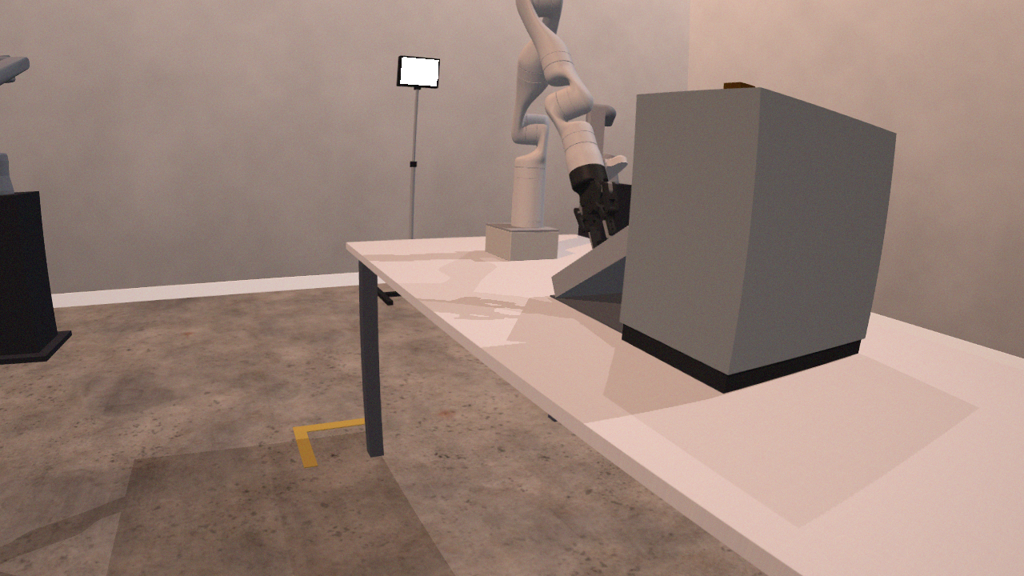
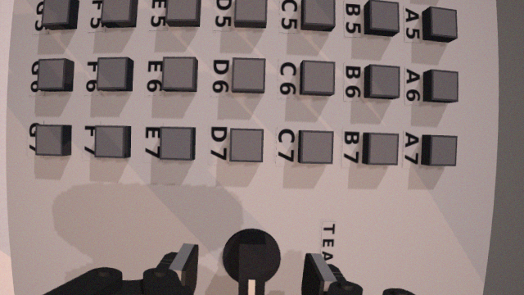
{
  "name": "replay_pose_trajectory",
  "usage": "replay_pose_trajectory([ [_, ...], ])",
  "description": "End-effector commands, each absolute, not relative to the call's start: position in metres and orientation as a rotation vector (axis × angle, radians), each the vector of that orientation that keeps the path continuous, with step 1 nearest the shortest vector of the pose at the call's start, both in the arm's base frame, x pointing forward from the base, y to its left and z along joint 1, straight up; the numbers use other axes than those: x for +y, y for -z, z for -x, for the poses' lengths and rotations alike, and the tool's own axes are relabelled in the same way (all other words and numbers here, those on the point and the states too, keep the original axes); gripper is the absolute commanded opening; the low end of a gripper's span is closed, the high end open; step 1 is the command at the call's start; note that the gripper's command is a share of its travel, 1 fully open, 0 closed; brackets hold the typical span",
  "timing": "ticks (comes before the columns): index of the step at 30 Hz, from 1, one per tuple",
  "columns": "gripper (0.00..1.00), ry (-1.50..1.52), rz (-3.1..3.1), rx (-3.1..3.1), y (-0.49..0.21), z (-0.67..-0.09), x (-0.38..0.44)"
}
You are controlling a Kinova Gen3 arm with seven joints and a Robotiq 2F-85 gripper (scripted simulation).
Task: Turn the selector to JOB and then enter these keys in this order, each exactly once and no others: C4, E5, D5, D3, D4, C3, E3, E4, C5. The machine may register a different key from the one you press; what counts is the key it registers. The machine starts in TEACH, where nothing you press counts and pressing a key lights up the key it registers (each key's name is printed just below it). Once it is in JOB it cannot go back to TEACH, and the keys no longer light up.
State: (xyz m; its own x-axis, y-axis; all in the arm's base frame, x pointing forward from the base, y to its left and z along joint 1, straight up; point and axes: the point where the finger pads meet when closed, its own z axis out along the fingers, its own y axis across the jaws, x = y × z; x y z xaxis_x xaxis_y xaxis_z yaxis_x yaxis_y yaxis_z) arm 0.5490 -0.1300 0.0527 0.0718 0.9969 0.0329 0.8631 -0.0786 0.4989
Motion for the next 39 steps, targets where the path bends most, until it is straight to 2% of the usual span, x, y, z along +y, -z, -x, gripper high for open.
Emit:
replay_pose_trajectory([
  [1, 0.6, -0.531, -2.007, 1.851, -0.059, -0.546, -0.13],
  [27, 0.6, -0.531, -2.007, 1.851, -0.09, -0.528, -0.13],
  [28, 0.1, -0.531, -2.007, 1.851, -0.09, -0.528, -0.13],
  [39, 0.1, -0.531, -2.007, 1.851, -0.09, -0.528, -0.13],
])
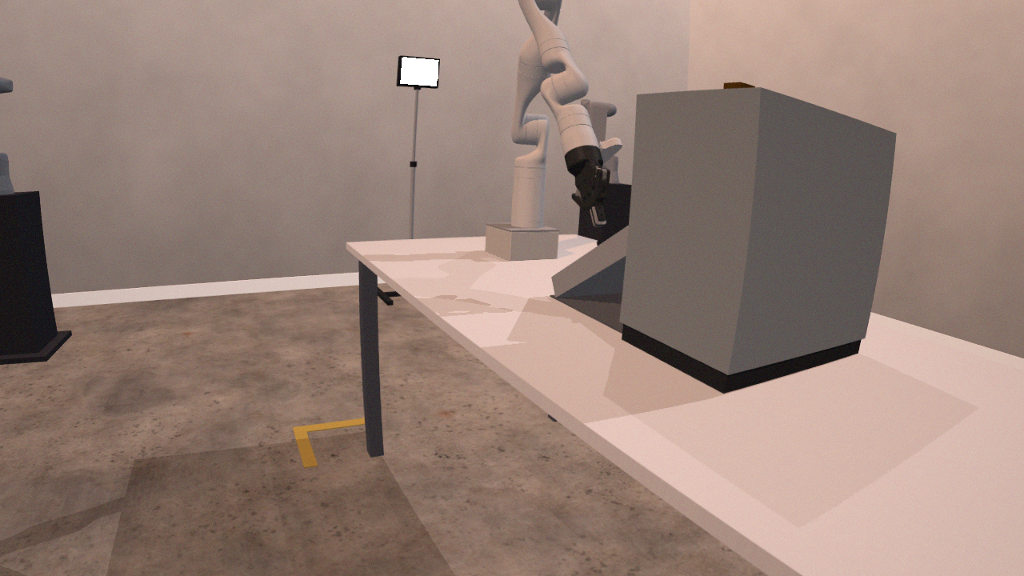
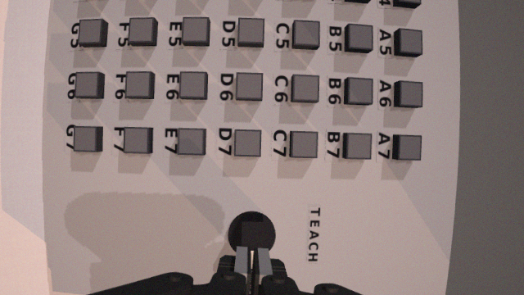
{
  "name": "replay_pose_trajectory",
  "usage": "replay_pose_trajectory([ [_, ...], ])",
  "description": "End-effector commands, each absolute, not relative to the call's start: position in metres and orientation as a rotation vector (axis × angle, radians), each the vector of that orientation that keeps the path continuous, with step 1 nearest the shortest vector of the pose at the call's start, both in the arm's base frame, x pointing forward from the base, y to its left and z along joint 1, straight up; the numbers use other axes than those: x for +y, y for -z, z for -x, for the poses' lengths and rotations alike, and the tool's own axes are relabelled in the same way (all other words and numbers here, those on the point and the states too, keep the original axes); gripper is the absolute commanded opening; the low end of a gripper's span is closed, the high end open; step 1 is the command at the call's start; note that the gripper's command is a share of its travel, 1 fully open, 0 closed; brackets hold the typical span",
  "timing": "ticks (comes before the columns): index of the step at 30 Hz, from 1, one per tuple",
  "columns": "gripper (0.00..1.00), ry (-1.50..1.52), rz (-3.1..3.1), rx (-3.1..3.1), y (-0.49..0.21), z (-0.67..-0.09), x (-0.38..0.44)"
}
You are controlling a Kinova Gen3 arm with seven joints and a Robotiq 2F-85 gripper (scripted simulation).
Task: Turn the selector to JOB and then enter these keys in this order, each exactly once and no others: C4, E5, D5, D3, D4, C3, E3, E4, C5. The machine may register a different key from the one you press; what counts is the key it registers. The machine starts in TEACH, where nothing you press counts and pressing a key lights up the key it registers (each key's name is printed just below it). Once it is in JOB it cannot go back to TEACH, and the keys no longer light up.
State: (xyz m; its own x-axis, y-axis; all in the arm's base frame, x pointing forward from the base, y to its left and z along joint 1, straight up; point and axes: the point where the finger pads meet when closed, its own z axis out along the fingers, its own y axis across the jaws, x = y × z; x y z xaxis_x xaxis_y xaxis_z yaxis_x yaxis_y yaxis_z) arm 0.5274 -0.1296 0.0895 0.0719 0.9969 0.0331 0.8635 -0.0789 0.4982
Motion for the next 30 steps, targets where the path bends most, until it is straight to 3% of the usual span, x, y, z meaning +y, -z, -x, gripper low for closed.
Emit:
replay_pose_trajectory([
  [1, 0.1, -0.531, -2.007, 1.851, -0.09, -0.528, -0.13],
  [24, 0.1, -0.531, -2.007, 1.852, -0.09, -0.528, -0.129],
  [30, 0.1, -0.527, -1.994, 1.864, -0.086, -0.53, -0.094],
])
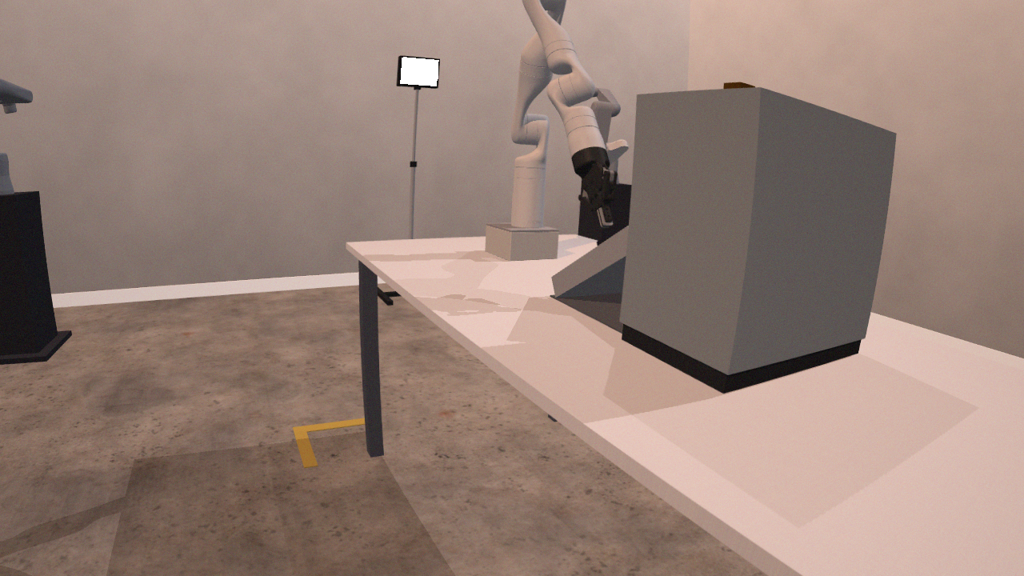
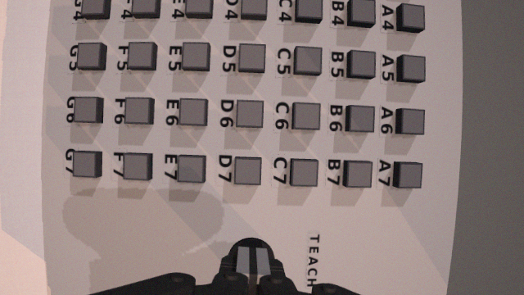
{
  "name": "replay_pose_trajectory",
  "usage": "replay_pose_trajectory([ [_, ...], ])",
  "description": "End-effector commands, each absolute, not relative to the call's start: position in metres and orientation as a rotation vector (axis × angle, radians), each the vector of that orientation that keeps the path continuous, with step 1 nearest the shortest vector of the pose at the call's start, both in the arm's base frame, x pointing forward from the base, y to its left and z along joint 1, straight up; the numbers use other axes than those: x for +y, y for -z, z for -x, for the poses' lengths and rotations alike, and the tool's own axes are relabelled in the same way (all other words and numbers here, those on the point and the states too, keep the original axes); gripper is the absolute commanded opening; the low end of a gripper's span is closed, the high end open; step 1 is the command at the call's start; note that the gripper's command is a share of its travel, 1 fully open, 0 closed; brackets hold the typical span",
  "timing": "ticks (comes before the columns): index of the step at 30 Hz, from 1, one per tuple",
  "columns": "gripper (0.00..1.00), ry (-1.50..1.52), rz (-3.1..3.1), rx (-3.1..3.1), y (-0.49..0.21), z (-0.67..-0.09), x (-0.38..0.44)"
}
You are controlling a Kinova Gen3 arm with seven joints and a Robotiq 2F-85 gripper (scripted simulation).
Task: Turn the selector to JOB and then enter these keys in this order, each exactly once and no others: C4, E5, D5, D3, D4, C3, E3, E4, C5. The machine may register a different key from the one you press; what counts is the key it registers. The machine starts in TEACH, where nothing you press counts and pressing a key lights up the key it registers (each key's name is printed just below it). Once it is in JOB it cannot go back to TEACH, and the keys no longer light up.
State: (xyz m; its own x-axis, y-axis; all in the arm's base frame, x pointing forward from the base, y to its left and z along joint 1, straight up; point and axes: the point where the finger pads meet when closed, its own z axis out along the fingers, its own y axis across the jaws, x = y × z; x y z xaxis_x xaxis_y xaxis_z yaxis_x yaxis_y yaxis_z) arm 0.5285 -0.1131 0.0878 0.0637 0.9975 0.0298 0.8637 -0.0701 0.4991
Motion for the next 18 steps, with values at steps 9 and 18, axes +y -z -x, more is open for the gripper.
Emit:
replay_pose_trajectory([
  [9, 0.1, -0.52, -1.965, 1.888, -0.078, -0.534, -0.02],
  [18, 0.1, -0.514, -1.945, 1.905, -0.072, -0.537, 0.03],
])
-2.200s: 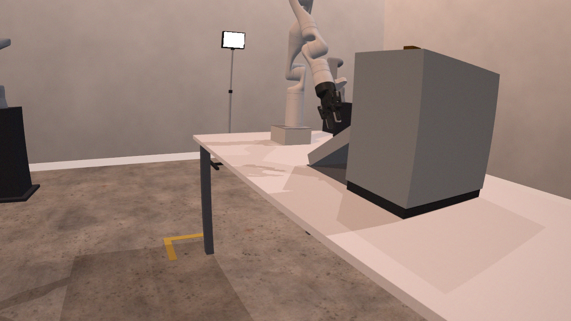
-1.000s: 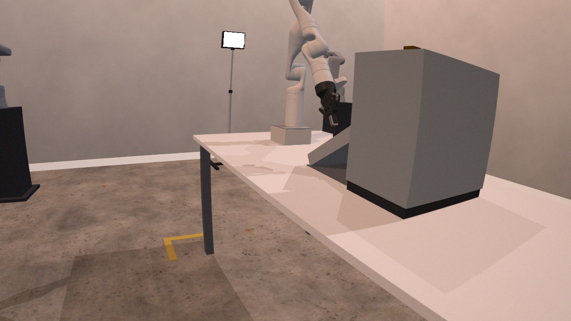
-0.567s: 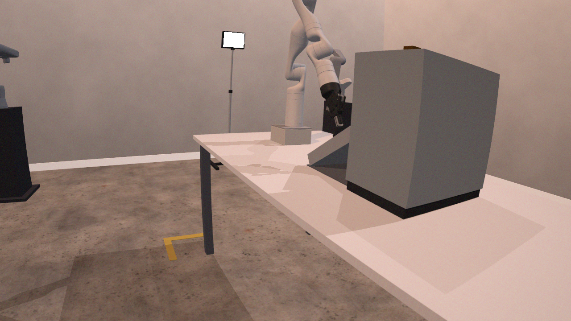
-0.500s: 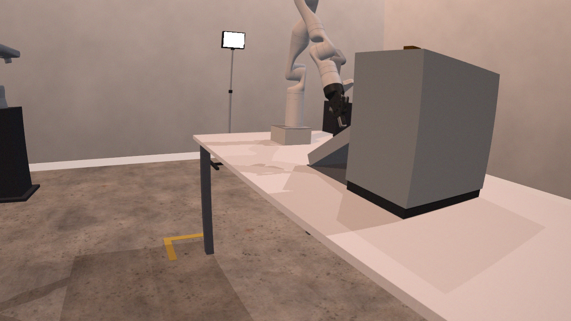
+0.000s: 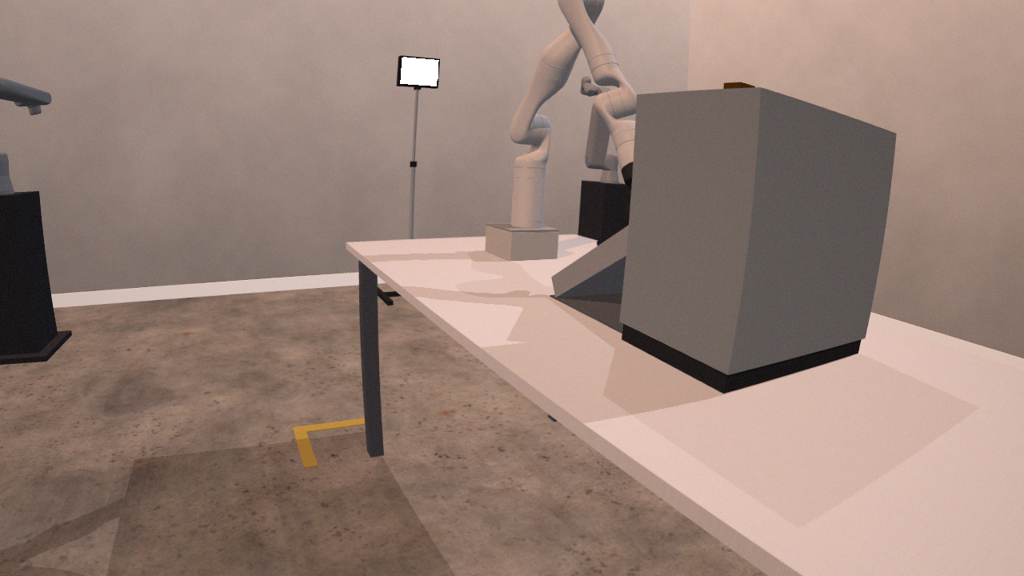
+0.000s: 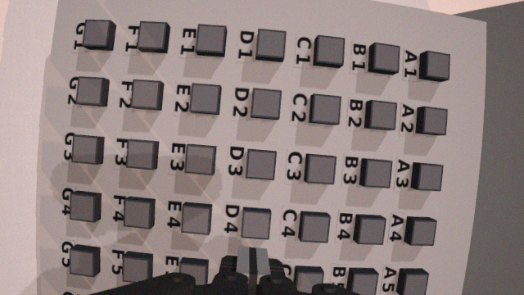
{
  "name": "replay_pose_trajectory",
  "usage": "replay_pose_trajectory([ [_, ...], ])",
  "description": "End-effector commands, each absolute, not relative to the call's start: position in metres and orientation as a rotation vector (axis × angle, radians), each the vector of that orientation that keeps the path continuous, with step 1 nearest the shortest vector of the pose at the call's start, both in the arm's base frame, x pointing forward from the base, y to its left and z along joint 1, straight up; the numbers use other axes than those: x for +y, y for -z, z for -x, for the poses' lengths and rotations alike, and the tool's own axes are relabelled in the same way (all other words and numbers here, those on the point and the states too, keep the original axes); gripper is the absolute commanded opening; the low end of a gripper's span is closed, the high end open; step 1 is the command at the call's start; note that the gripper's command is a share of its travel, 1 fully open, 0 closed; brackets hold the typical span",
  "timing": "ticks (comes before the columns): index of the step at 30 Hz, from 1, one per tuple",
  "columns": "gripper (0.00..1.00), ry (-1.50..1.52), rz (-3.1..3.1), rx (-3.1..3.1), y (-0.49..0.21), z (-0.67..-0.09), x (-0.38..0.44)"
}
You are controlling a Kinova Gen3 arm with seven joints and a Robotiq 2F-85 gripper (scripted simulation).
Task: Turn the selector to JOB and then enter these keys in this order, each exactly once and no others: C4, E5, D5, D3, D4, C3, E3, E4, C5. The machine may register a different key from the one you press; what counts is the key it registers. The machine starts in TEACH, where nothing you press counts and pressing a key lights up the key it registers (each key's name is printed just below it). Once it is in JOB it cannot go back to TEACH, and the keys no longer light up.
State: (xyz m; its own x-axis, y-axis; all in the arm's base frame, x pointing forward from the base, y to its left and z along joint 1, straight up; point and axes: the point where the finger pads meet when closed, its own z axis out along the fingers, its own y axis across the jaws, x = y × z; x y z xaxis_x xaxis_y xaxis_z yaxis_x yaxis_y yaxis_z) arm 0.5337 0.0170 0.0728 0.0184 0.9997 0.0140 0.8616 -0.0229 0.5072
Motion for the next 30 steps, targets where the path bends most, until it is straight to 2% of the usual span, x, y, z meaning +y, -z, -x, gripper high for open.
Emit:
replay_pose_trajectory([
  [1, 0.1, -0.514, -1.945, 1.905, -0.072, -0.537, 0.03],
  [30, 0.1, -0.514, -1.945, 1.905, -0.053, -0.548, 0.03],
])
